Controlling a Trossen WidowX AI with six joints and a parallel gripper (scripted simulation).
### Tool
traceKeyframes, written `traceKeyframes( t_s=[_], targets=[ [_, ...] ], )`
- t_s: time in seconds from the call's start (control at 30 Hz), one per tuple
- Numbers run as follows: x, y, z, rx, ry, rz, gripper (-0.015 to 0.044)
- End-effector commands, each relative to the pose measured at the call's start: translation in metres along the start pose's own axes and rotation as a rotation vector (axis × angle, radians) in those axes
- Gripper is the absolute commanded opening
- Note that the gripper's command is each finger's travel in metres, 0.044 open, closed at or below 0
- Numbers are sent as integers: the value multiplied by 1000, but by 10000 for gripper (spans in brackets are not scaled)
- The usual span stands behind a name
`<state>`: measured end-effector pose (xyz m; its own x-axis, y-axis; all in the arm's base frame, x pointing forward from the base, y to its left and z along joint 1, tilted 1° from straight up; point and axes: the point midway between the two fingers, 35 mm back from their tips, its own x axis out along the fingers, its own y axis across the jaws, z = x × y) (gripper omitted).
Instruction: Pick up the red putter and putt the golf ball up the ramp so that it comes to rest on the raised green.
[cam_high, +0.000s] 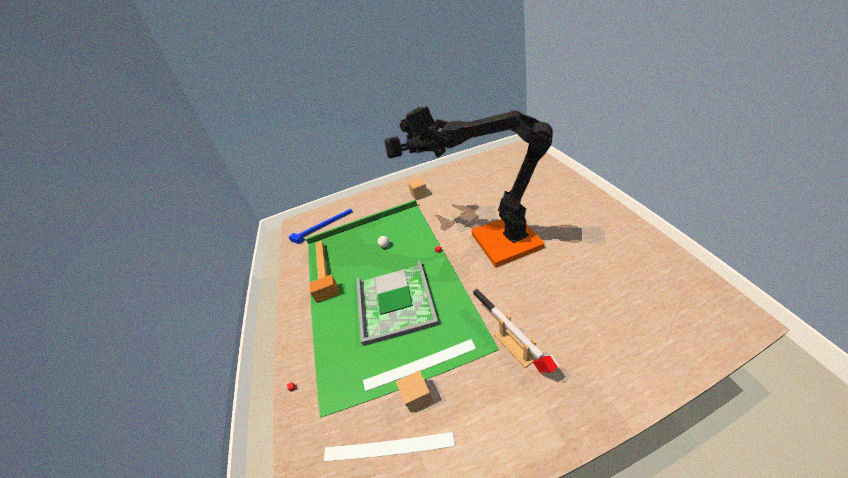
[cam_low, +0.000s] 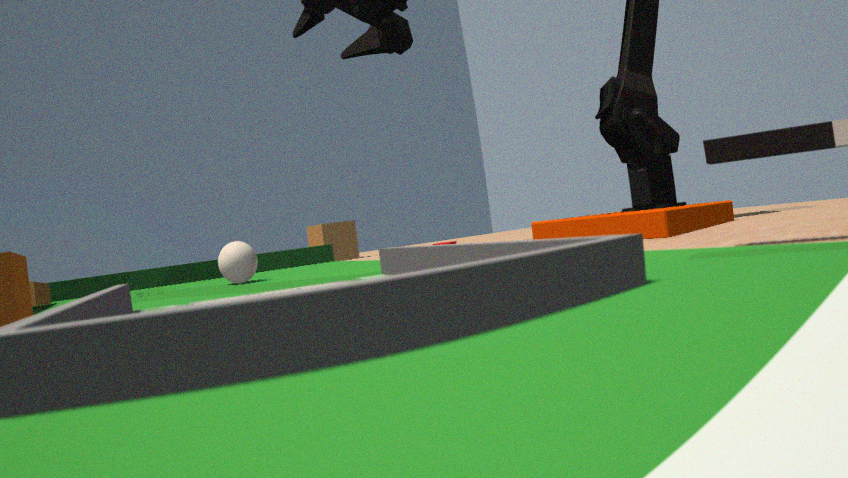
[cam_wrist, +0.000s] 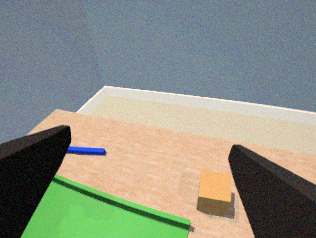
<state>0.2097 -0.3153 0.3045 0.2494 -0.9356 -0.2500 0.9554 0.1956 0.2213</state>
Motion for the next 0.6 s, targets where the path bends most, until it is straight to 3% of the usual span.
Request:
traceKeyframes(
  t_s=[0.0,0.3,0.57],
  targets=[
    [-16,59,-47,-273,153,195,440],
    [-93,149,-151,-850,372,657,440],
    [-198,177,-237,-1369,460,1134,440]
  ],
)
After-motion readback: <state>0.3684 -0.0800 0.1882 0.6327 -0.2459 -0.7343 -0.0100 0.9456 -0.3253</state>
